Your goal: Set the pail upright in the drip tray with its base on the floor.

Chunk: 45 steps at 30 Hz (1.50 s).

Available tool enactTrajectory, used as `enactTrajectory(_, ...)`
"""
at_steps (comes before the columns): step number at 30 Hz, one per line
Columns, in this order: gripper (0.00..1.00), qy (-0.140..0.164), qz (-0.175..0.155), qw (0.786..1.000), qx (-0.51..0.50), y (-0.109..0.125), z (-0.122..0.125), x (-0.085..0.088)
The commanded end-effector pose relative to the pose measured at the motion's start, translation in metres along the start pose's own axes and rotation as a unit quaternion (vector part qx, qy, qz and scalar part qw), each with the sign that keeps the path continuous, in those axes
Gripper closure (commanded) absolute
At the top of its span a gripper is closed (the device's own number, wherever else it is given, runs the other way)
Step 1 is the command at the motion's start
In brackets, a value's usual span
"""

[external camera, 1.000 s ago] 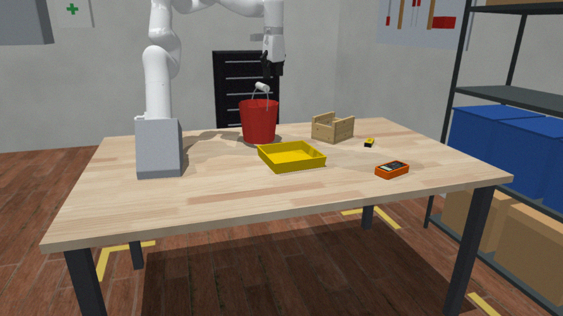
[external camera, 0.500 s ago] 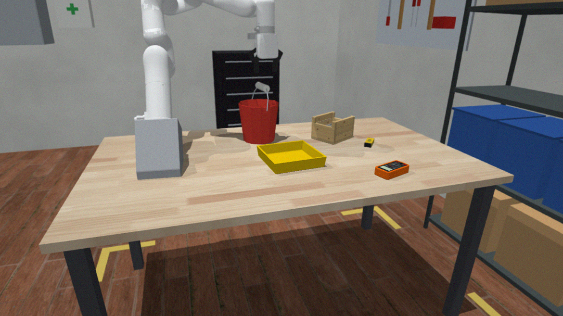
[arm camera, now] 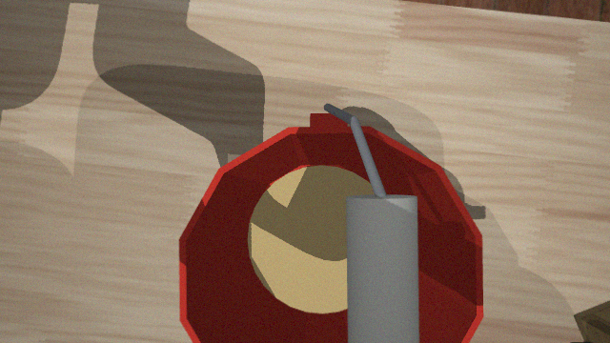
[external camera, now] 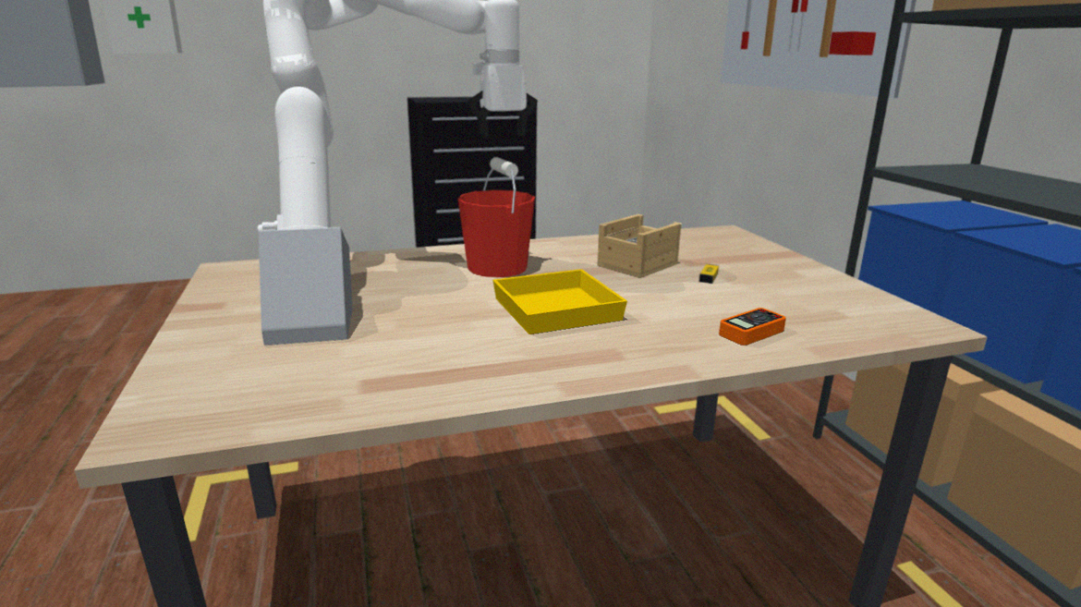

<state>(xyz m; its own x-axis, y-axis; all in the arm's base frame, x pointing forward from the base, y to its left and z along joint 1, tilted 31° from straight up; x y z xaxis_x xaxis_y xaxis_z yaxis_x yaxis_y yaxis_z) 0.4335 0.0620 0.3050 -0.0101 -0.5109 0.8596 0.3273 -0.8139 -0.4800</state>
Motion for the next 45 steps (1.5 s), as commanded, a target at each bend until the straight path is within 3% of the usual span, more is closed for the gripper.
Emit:
enactTrajectory(1, 0.0, 0.002, -0.001, 1.0, 0.001, -0.001, 0.001, 0.002)
enactTrajectory(21, 0.0, 0.002, -0.001, 1.0, 0.001, -0.001, 0.001, -0.004)
enactTrajectory(33, 0.0, 0.002, -0.001, 1.0, 0.001, -0.001, 0.002, -0.021)
enactTrajectory(45, 0.0, 0.002, -0.001, 1.0, 0.001, -0.001, 0.002, -0.05)
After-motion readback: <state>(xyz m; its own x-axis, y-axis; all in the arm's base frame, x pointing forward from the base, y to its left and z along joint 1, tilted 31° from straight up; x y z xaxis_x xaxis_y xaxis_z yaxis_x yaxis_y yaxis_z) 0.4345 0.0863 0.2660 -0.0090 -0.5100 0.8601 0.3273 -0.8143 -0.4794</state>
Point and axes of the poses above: the point where the finger pads meet when closed, its own x axis back along the fingers, its own z axis across the jaws, y = z × x, the point moved 5 cm from there along x, back along the fingers, and after that the axes turned 8 degrees about x, right-handed, at the moved point
